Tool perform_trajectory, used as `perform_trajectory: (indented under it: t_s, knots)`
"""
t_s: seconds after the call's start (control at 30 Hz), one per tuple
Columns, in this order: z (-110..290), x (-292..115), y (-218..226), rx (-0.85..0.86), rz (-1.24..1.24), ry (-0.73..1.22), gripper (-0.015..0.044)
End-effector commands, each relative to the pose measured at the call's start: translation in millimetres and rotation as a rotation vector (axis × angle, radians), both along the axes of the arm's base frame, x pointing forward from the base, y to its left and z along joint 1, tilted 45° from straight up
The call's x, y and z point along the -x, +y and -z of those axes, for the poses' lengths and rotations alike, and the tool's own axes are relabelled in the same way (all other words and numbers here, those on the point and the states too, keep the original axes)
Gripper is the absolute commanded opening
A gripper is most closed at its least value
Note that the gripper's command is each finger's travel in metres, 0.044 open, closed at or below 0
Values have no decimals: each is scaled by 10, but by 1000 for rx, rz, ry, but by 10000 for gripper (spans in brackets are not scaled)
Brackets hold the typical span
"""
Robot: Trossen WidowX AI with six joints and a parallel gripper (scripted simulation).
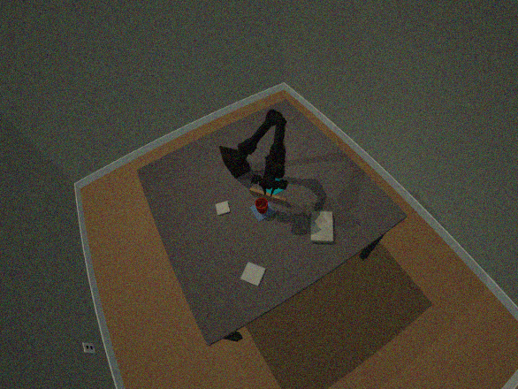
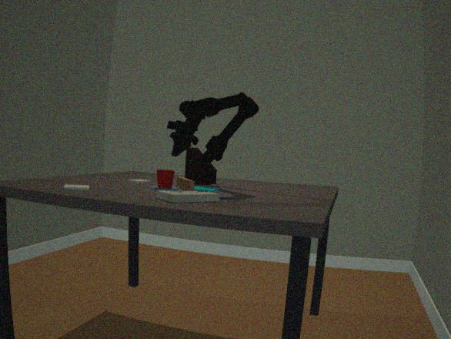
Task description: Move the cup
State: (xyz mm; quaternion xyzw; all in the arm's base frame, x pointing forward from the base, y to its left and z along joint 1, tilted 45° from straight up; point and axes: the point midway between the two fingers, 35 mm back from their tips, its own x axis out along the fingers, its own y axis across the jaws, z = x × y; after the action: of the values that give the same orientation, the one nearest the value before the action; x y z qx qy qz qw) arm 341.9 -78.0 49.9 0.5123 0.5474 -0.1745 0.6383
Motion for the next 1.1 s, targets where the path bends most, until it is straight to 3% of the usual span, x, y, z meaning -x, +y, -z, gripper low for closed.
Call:
perform_trajectory:
  t_s: [0.0,0.17,1.07]
  knots:
    - [324,202,-58,-251,193,269,148]
    - [578,423,-84,-518,417,566,148]
    - [809,360,93,-528,426,576,148]
